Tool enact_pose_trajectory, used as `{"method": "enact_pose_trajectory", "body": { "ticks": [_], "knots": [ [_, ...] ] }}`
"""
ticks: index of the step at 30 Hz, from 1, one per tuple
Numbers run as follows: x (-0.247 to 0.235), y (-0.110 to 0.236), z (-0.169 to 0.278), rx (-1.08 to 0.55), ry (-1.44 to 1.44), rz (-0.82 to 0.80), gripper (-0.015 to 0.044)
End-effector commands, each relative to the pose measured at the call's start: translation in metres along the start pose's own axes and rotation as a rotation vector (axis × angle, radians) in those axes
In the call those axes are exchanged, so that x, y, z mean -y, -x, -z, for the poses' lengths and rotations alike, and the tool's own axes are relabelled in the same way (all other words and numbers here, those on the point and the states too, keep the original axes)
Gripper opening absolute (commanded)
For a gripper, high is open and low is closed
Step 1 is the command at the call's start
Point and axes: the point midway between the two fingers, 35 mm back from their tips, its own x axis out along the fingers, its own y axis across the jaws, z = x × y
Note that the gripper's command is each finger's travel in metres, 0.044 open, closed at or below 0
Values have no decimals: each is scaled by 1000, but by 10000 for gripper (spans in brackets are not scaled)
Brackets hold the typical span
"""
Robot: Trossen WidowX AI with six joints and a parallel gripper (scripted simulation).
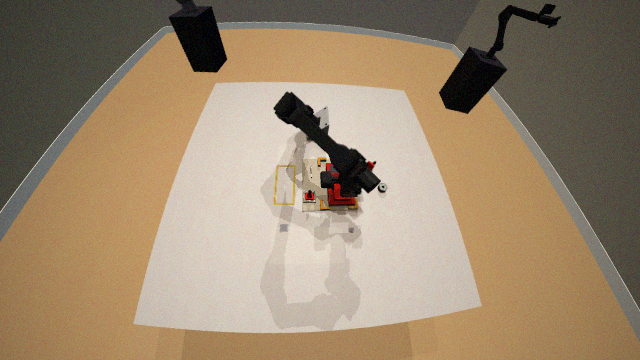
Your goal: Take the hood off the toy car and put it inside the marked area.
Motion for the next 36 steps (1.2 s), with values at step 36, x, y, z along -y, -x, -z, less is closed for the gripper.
{"method": "enact_pose_trajectory", "body": {
  "ticks": [36],
  "knots": [
    [-1, 34, -1, 0, -3, -5, 0]
  ]
}}
